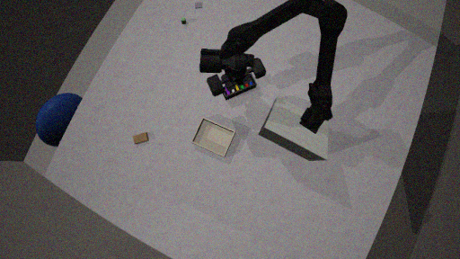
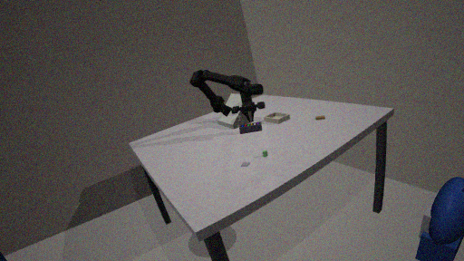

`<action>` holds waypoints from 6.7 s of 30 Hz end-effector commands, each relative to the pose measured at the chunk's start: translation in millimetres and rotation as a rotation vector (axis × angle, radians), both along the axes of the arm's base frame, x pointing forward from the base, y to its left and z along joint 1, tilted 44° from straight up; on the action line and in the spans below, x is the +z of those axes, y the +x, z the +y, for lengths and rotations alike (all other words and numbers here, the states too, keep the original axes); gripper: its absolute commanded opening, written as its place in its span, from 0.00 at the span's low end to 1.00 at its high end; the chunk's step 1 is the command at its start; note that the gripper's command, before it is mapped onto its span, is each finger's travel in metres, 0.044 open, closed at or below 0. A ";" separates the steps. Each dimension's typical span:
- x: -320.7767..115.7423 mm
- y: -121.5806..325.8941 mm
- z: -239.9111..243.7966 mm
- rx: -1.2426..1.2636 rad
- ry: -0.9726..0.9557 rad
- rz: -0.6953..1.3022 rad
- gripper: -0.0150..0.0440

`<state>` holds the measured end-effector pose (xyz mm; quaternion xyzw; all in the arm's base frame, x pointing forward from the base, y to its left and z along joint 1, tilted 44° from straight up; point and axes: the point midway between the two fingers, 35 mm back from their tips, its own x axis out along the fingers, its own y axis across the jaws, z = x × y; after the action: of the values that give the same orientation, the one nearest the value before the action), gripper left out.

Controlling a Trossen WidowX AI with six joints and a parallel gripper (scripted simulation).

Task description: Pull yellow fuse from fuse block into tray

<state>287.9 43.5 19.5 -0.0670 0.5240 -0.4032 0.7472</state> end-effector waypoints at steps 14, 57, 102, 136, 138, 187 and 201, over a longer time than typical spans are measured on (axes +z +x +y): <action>-9.0 0.0 -8.8 0.005 -0.006 0.002 0.36; -10.1 0.6 -9.5 0.001 -0.002 0.001 0.25; 5.8 -2.2 5.8 0.004 -0.003 0.002 0.25; 28.3 -6.6 26.6 0.005 -0.004 0.004 0.25; 26.2 -6.1 29.6 0.006 -0.003 0.004 0.25; -119.1 -35.0 159.2 0.006 0.009 0.002 0.25; -135.1 -32.5 144.0 0.006 0.008 0.002 0.25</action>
<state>255.1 190.4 -112.8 -0.0623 0.5267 -0.4005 0.7472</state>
